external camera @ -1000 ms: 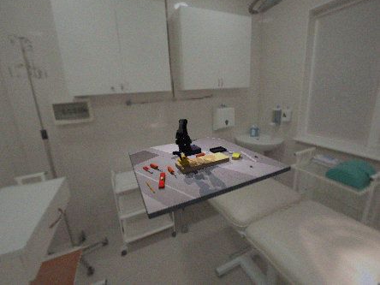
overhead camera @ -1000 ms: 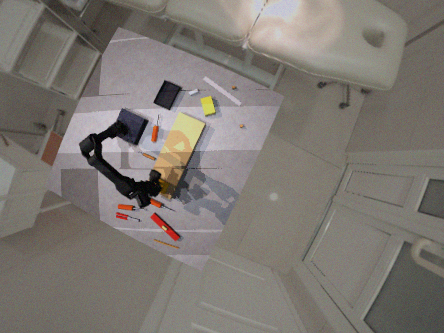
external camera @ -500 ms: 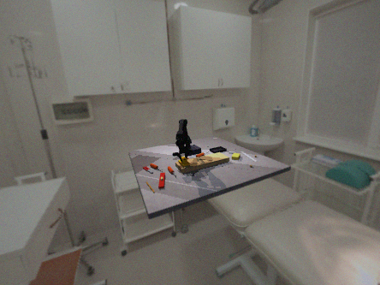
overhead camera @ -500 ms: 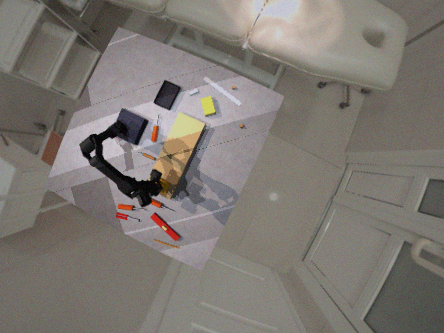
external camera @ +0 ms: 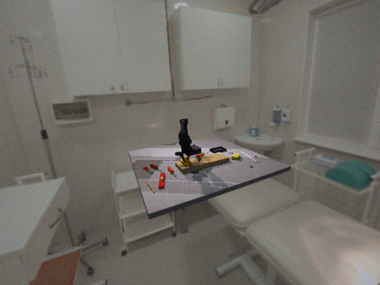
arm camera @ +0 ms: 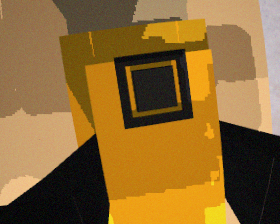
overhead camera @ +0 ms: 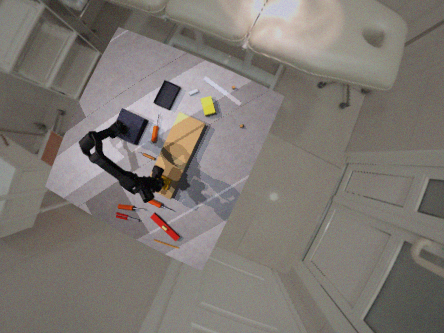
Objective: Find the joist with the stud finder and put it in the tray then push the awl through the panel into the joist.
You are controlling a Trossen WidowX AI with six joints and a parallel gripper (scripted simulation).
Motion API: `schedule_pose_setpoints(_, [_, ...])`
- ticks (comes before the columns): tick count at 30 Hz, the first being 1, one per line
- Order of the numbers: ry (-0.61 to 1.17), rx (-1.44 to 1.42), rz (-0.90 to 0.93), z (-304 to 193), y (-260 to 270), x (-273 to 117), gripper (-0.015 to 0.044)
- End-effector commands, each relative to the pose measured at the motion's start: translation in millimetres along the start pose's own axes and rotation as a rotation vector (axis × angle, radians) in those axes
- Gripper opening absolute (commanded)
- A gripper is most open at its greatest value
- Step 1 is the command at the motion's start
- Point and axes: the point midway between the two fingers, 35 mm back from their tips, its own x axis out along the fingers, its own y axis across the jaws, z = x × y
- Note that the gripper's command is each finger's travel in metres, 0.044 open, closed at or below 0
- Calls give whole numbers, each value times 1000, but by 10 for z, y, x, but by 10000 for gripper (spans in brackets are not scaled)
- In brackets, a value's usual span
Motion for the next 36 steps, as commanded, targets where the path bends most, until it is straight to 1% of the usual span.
schedule_pose_setpoints(1, [2, 2, 4, -8, 105, 9, 0])
schedule_pose_setpoints(36, [2, 4, 11, -6, 772, 10, 0])
